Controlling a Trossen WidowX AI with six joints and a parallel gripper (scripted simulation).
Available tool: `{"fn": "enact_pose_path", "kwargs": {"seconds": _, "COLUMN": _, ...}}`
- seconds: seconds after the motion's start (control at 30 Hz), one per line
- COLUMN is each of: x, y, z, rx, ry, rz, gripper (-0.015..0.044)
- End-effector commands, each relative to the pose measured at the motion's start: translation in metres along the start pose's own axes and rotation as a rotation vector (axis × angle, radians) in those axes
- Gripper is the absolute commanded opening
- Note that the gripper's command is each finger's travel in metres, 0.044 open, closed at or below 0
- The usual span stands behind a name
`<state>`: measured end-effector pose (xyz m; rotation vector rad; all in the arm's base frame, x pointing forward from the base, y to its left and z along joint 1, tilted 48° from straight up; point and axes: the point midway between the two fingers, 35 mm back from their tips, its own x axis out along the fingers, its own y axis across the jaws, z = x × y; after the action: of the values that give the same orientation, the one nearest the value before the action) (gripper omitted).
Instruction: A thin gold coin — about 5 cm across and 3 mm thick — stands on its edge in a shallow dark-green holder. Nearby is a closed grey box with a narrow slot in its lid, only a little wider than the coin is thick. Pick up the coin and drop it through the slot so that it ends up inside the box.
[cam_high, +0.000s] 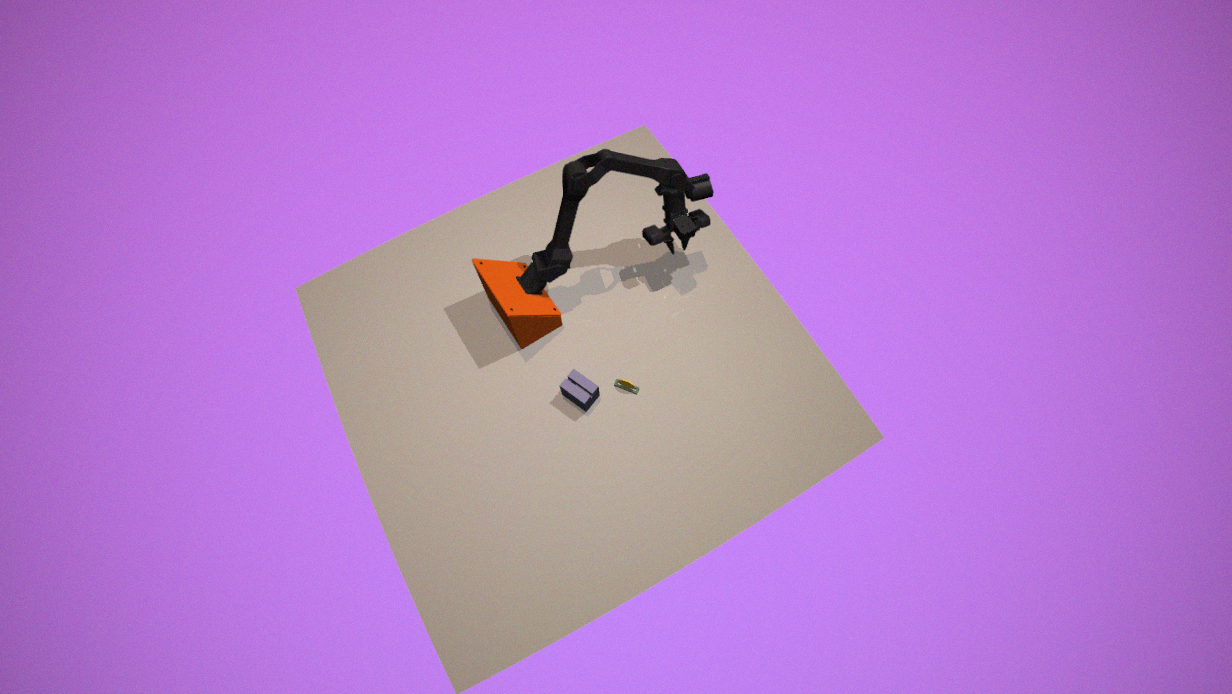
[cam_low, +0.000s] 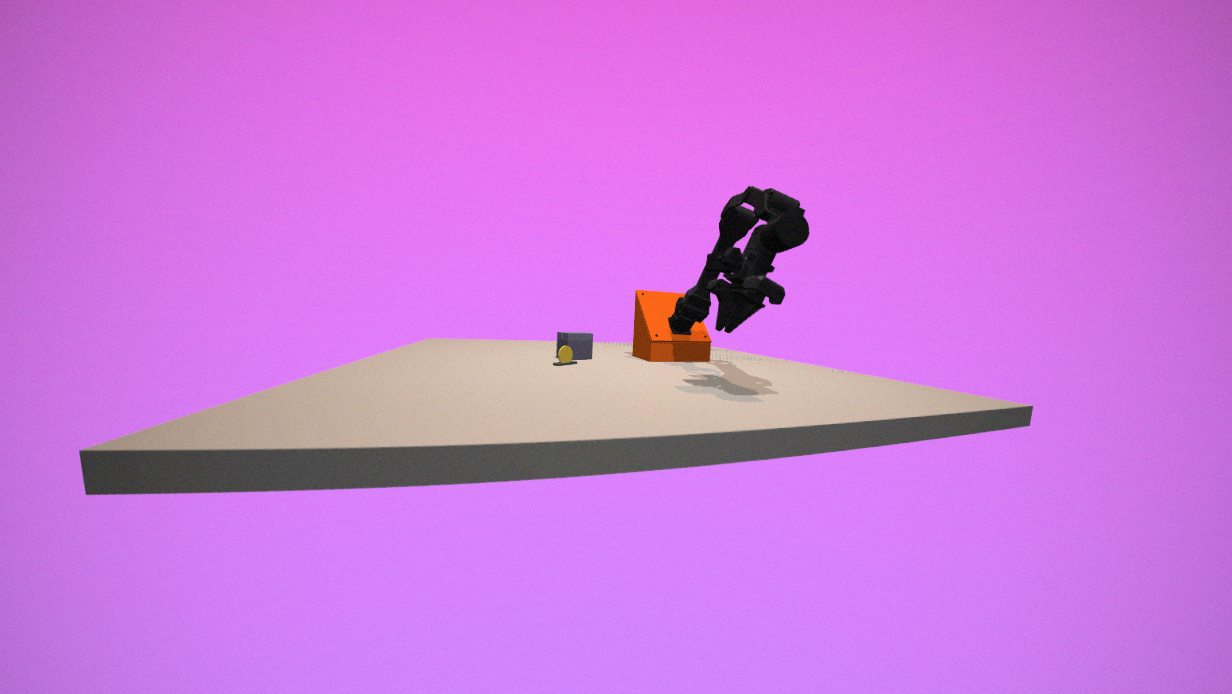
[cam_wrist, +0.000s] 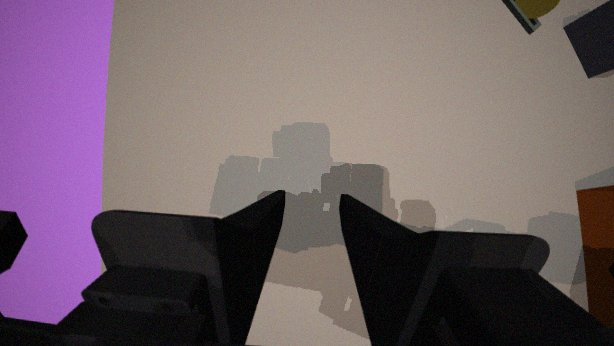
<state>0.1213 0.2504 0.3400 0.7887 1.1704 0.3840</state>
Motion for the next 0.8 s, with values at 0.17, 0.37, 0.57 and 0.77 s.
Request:
{"fn": "enact_pose_path", "kwargs": {"seconds": 0.17, "x": 0.086, "y": -0.058, "z": 0.086, "rx": -0.346, "ry": 0.127, "rz": -0.287, "gripper": 0.0161}}
{"fn": "enact_pose_path", "kwargs": {"seconds": 0.37, "x": 0.114, "y": -0.104, "z": 0.136, "rx": -0.479, "ry": 0.281, "rz": -0.316, "gripper": 0.0161}}
{"fn": "enact_pose_path", "kwargs": {"seconds": 0.57, "x": 0.126, "y": -0.161, "z": 0.18, "rx": -0.575, "ry": 0.416, "rz": -0.224, "gripper": 0.0161}}
{"fn": "enact_pose_path", "kwargs": {"seconds": 0.77, "x": 0.126, "y": -0.22, "z": 0.22, "rx": -0.651, "ry": 0.458, "rz": -0.056, "gripper": 0.0161}}
